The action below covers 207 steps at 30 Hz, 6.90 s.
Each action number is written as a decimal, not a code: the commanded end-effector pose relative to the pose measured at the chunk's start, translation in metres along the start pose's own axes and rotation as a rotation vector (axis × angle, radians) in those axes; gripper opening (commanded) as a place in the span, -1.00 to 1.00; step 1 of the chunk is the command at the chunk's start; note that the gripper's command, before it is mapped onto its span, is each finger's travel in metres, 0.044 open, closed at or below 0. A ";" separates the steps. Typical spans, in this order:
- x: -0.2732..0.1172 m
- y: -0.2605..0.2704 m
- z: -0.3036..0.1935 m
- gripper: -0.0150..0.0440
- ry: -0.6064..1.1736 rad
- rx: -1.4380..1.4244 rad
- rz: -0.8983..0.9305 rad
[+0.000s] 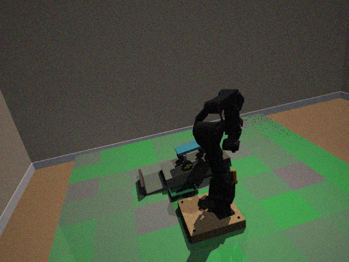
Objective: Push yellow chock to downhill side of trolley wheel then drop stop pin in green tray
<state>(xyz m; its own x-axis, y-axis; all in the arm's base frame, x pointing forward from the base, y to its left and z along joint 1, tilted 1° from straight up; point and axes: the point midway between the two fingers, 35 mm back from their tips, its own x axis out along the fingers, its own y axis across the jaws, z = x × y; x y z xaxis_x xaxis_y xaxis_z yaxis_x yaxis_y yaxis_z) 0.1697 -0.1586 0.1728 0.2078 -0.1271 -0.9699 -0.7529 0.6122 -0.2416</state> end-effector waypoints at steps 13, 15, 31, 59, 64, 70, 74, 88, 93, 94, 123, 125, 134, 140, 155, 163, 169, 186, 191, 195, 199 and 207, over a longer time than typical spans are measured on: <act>0.036 0.013 0.004 0.15 -0.030 -0.533 0.198; 0.036 0.013 0.004 0.15 -0.030 -0.533 0.198; 0.076 0.020 0.004 0.15 -0.030 -0.533 0.198; 0.110 0.028 0.003 0.15 -0.030 -0.533 0.198; 0.110 0.028 0.003 0.15 -0.030 -0.533 0.198; 0.117 0.029 0.002 0.15 -0.030 -0.533 0.198; 0.123 0.030 0.002 0.15 -0.030 -0.533 0.198; 0.132 0.031 0.003 0.06 -0.032 -0.530 0.191; 0.132 0.031 0.003 -0.31 -0.032 -0.530 0.191; 0.132 0.031 0.003 -0.34 -0.032 -0.530 0.191; 0.062 0.021 0.006 -0.49 -0.030 -0.533 0.198; 0.057 0.020 0.006 -0.49 -0.030 -0.533 0.198; 0.032 0.015 0.006 -0.49 -0.030 -0.533 0.198; 0.015 0.011 0.006 -0.49 -0.030 -0.533 0.198; -0.011 0.004 0.005 -0.49 -0.030 -0.533 0.198; -0.011 0.004 0.005 -0.49 -0.009 -0.320 0.198; -0.011 0.004 0.005 -0.49 0.011 -0.115 0.197; -0.011 0.004 0.005 -0.49 0.067 0.473 0.187; -0.011 0.004 0.005 -0.49 0.084 0.646 0.182; -0.011 0.004 0.005 -0.49 0.097 0.784 0.177; -0.011 0.003 0.005 -0.49 0.110 0.923 0.171; -0.011 0.003 0.005 -0.49 0.115 0.974 0.169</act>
<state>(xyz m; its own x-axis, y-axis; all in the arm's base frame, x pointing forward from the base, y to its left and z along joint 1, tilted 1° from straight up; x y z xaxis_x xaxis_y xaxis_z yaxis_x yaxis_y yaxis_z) 0.1685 -0.1508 0.1822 0.0465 -0.0211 -0.9987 0.0570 0.9982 -0.0184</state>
